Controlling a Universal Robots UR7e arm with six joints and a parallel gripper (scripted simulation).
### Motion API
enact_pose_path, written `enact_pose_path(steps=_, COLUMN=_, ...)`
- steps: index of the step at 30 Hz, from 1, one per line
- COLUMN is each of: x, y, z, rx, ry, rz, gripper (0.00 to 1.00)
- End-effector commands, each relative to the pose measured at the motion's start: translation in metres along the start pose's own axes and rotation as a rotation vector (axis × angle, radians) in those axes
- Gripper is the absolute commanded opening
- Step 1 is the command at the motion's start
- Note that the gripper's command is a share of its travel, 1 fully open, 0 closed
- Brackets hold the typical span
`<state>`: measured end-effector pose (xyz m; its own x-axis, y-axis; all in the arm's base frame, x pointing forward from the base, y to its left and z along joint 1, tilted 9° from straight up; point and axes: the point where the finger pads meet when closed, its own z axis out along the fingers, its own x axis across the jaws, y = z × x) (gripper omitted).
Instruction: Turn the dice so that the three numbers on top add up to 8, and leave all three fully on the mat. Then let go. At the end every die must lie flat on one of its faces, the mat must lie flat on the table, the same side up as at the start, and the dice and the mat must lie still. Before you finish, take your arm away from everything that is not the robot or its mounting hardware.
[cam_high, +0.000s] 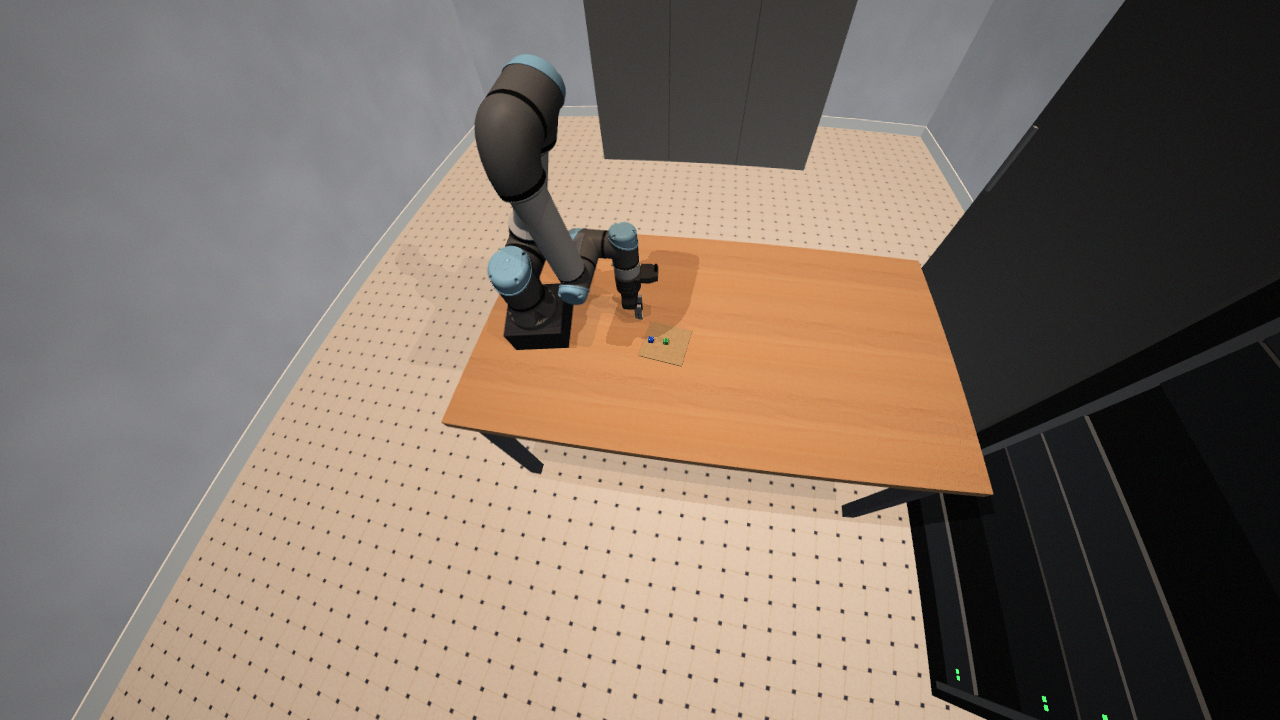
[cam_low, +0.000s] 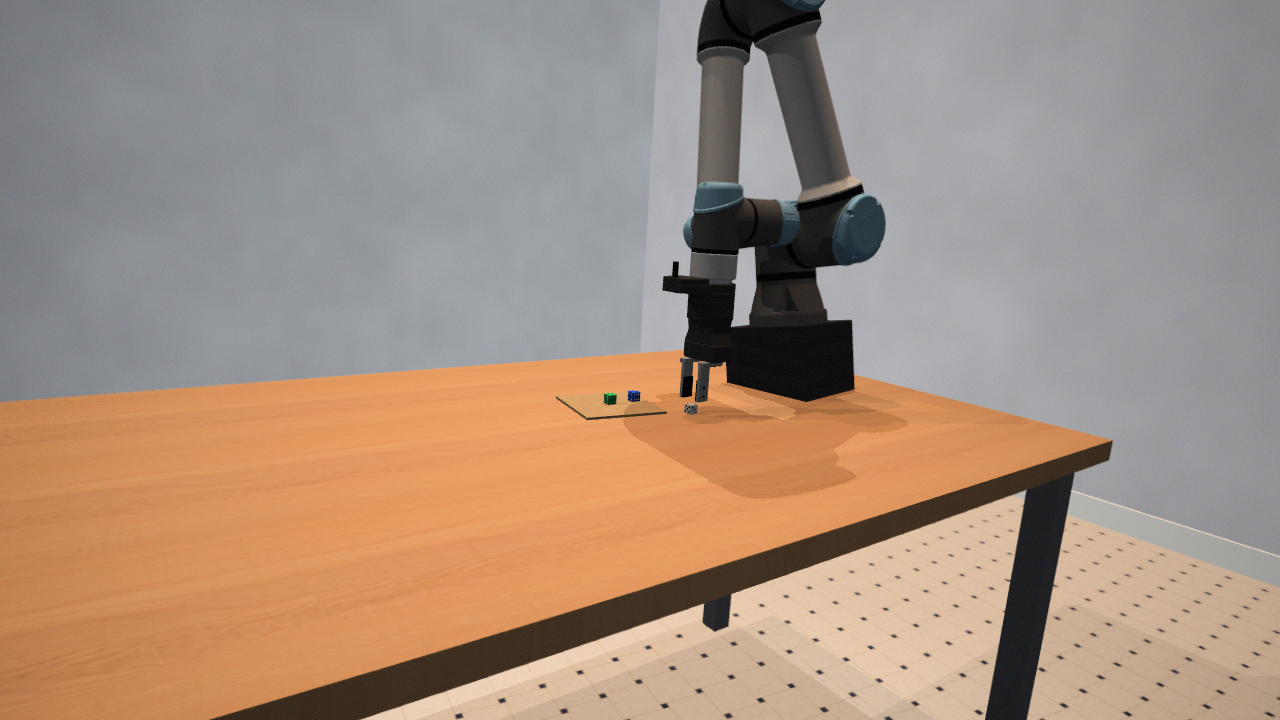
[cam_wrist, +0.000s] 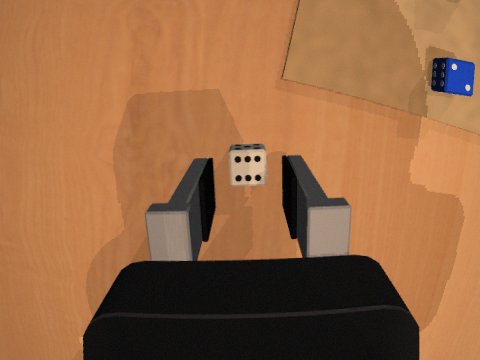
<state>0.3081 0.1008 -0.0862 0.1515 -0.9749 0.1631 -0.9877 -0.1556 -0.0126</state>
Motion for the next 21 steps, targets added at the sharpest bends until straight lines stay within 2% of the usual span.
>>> enact_pose_path(steps=1, x=0.000, y=0.000, z=0.001, rx=0.001, ry=0.000, rz=0.000, gripper=0.64)
enact_pose_path(steps=21, x=0.000, y=0.000, z=0.019, rx=0.001, ry=0.000, rz=0.000, gripper=0.64)
